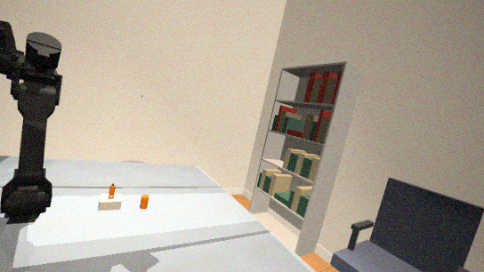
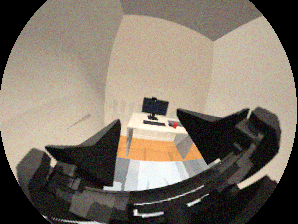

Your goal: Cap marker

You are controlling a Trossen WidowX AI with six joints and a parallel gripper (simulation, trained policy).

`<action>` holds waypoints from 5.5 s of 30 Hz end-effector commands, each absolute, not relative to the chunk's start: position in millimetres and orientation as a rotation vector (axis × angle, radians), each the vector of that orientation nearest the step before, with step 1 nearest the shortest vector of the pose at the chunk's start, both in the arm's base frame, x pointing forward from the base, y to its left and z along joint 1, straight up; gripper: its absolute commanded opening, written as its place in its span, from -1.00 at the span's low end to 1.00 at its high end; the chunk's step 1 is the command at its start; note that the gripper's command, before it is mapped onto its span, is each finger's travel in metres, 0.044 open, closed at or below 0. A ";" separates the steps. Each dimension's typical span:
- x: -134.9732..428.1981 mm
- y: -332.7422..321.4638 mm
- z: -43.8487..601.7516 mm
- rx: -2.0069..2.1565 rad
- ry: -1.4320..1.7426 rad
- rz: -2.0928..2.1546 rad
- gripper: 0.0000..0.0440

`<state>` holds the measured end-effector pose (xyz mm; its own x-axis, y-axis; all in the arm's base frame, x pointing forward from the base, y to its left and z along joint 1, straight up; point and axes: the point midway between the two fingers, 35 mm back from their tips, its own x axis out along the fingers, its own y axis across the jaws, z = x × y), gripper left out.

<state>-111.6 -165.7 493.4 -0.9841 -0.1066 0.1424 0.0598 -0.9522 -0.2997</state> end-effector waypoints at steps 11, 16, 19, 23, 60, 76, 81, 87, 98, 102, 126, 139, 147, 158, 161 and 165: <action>-123.5 -134.4 484.0 -0.189 0.342 -3.093 -0.06; -127.9 -120.4 479.0 -0.162 0.283 -3.124 0.00; -130.1 -112.3 475.9 -0.147 0.245 -3.142 0.04; -132.8 -101.7 471.7 -0.128 0.196 -3.167 0.08; -144.4 -0.3 432.8 0.074 -0.216 -3.389 0.42; -140.1 44.3 414.9 0.193 -0.372 -3.477 0.43; -137.8 56.0 408.0 0.232 -0.435 -3.496 0.41; -134.3 70.7 401.0 0.282 -0.492 -3.520 0.41; -123.4 102.6 390.9 0.387 -0.553 -3.576 0.45; -118.7 113.3 386.7 0.428 -0.579 -3.593 0.46; -80.3 171.2 359.7 0.690 -0.738 -3.659 0.46; -52.1 197.8 344.3 0.839 -0.822 -3.675 0.46; -32.3 211.9 334.4 0.931 -0.874 -3.678 0.46; -2.0 228.1 320.5 1.057 -0.947 -3.675 0.47; 6.8 231.7 316.6 1.092 -0.968 -3.672 0.47; 18.9 236.1 311.4 1.137 -0.996 -3.668 0.47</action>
<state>8.1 232.5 315.2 -0.5599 0.5575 -0.6129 -0.7890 -0.5845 0.1892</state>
